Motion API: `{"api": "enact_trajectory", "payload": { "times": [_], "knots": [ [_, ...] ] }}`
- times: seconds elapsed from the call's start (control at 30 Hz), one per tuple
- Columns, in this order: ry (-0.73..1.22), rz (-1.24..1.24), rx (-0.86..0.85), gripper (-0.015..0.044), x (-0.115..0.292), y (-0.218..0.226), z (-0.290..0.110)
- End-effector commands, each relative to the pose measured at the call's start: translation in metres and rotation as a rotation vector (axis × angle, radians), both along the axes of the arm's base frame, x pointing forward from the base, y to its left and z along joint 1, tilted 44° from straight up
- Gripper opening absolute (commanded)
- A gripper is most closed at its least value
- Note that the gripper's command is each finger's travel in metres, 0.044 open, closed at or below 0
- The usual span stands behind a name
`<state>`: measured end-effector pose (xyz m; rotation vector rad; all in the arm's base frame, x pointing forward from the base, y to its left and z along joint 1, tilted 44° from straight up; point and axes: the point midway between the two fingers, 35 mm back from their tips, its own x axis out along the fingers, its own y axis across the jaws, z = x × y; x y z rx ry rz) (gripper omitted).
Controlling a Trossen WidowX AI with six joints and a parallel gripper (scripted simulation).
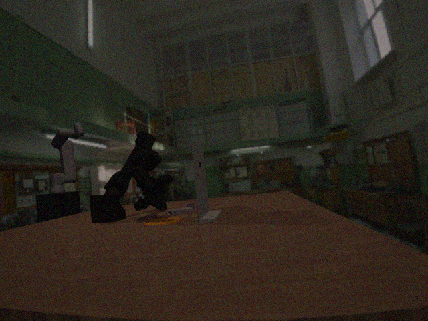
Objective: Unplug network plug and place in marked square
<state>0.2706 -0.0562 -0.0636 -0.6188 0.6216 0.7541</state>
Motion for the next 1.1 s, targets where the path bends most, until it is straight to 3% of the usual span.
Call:
{"api": "enact_trajectory", "payload": {
  "times": [0.0,1.07],
  "knots": [
    [0.015,-0.004,0.009,0.0000,-0.0046,0.0069,-0.0067],
    [0.007,0.000,0.008,0.0000,-0.0010,0.0152,-0.0119]
  ]
}}
